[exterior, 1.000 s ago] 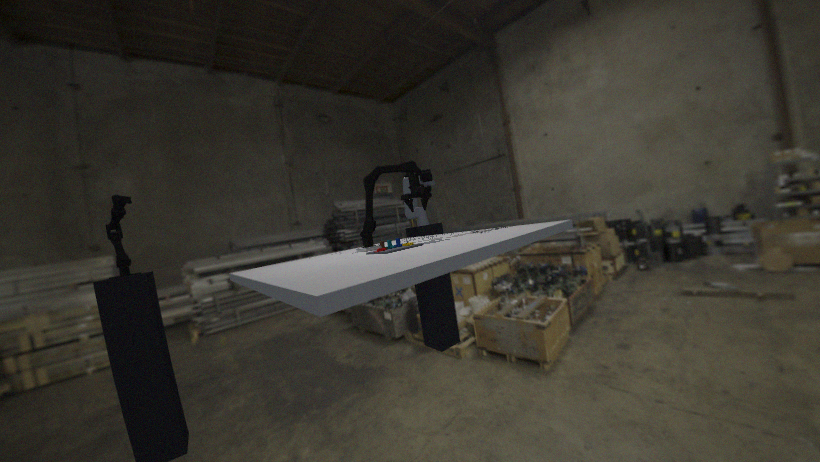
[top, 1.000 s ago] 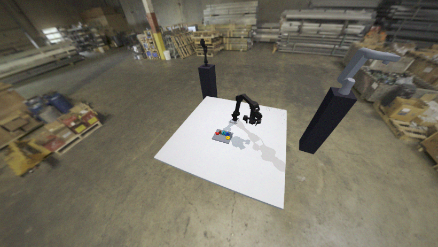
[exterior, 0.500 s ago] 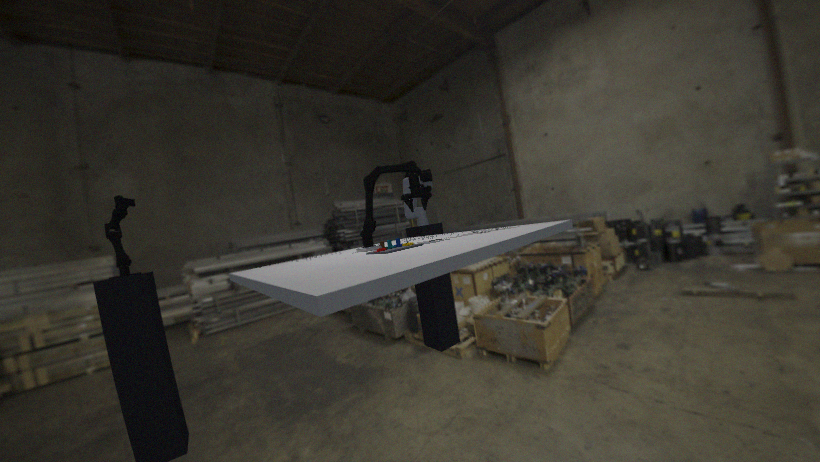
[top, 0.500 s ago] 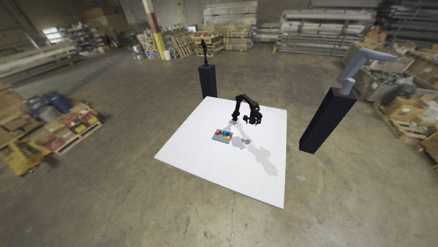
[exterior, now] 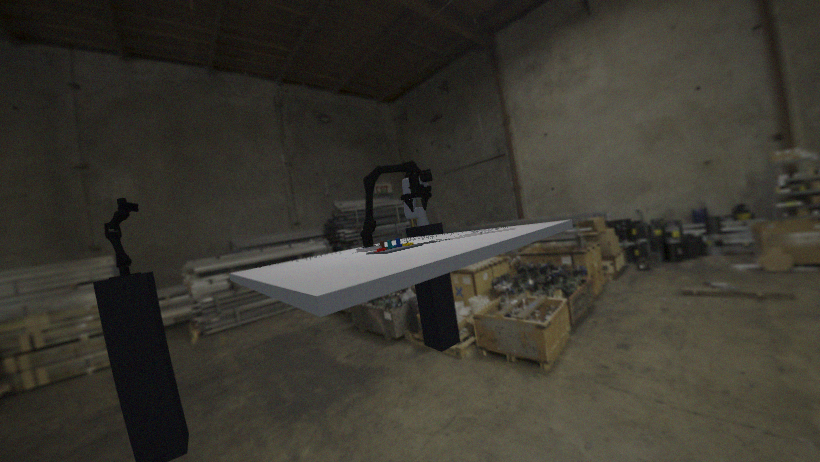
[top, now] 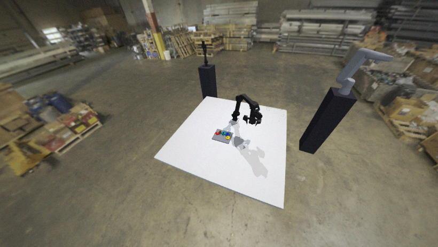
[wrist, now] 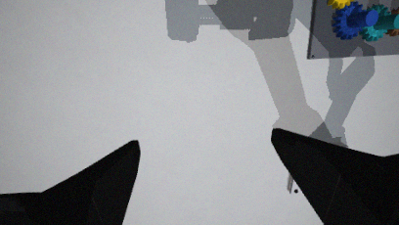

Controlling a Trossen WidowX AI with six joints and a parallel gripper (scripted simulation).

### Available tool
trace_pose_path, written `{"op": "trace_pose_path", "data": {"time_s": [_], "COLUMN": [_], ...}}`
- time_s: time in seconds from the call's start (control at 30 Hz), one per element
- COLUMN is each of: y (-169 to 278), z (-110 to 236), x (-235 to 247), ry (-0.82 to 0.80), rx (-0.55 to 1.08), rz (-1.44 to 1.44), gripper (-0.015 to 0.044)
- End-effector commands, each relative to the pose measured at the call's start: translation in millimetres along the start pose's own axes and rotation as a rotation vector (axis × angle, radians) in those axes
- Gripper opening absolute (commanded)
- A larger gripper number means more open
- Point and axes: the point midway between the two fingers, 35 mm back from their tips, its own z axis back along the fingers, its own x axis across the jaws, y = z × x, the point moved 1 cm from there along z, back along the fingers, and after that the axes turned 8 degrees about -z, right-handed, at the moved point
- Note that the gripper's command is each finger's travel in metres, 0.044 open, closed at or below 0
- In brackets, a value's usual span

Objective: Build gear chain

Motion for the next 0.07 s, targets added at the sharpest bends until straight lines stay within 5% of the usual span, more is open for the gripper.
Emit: {"op": "trace_pose_path", "data": {"time_s": [0.0,0.03], "y": [0.3,0.3], "z": [0.2,0.2], "x": [-0.1,-0.1], "ry": [0.0,0.0], "rx": [0.001,0.001], "rz": [-0.004,-0.004], "gripper": [0.044,0.044]}}
